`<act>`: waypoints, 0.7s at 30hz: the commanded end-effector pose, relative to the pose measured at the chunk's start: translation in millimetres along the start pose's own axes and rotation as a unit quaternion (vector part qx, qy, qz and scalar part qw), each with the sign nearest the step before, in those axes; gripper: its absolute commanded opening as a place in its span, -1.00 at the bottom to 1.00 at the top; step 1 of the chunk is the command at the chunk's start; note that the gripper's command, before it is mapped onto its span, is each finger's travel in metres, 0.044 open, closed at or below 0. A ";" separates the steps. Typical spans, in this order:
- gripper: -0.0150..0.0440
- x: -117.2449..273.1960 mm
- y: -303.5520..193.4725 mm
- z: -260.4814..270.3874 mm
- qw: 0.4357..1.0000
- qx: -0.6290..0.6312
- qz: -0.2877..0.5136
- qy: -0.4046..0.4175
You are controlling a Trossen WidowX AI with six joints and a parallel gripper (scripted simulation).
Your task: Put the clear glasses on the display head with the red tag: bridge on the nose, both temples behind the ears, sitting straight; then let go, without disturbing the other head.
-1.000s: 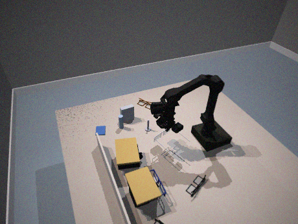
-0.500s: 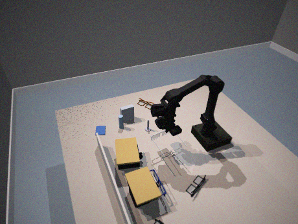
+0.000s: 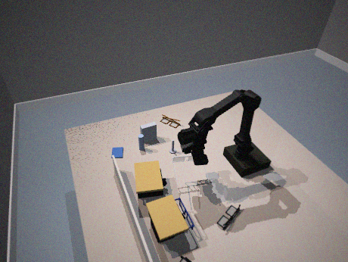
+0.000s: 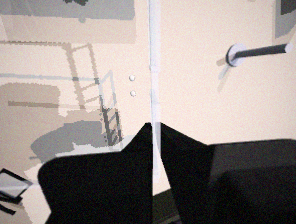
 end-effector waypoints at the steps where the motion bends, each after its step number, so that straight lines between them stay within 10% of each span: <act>1: -0.49 4.3 4.6 12.9 0.998 -0.055 -0.006 -0.013; 21: -0.49 28.2 12.0 74.3 0.954 -0.289 -0.065 -0.036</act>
Point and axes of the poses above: the point midway between the two fingers, 35 mm back from their tips, its own x axis back along the fingers, its own z axis across the jaws, y = z × x, the point moved 5 cm from there along x, back along the fingers, and after that the axes turned 9 degrees about x, right-handed, at the moved point
